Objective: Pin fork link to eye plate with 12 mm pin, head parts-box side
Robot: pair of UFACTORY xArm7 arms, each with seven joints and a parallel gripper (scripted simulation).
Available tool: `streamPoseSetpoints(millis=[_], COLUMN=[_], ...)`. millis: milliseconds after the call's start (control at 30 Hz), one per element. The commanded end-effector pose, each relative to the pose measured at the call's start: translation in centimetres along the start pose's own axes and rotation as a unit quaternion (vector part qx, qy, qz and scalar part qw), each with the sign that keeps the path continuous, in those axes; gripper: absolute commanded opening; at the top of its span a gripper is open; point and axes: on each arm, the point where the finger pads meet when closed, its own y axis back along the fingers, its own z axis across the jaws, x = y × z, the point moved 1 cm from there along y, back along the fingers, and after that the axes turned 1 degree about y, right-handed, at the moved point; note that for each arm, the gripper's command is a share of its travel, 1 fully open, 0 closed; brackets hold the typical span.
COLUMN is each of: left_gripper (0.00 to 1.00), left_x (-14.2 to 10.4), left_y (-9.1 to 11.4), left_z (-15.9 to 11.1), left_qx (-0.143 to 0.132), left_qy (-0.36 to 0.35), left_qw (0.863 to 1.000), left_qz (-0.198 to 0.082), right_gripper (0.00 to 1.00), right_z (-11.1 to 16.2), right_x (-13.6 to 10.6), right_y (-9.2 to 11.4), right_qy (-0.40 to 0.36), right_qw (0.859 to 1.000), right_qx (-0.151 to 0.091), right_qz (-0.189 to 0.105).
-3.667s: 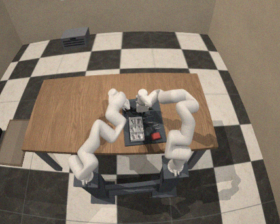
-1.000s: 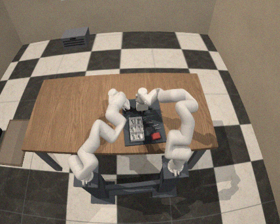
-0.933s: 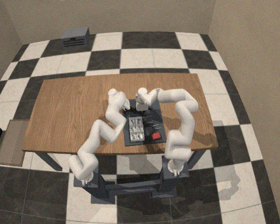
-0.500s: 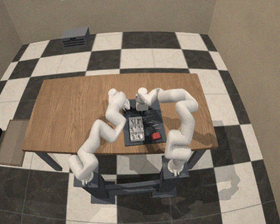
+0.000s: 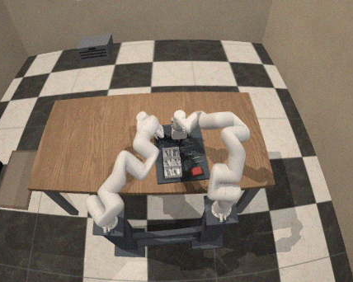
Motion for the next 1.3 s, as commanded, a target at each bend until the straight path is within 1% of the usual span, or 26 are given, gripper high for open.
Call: streamPoseSetpoints(millis=[0, 667, 700, 1267], left_gripper=[0.0, 0.0, 0.0, 0.0], left_x=[-0.16, -0.16, -0.16, -0.16], left_y=[0.2, 0.2, 0.2, 0.2], left_z=[0.12, 0.12, 0.12, 0.12], left_qx=[-0.002, -0.002, -0.002, -0.002], left_qy=[-0.001, -0.001, -0.001, -0.001], left_qw=[1.0, 1.0, 1.0, 1.0], left_qz=[-0.001, -0.001, -0.001, -0.001], right_gripper=[0.0, 0.0, 0.35, 0.35], right_z=[-0.1, -0.1, -0.1, -0.1], right_x=[0.22, 0.26, 0.26, 0.26], right_y=[0.22, 0.22, 0.22, 0.22], right_qy=[0.0, 0.0, 0.0, 0.0], right_qw=[1.0, 1.0, 1.0, 1.0], right_qx=[0.001, 0.001, 0.001, 0.001], right_qz=[0.003, 0.003, 0.003, 0.003])
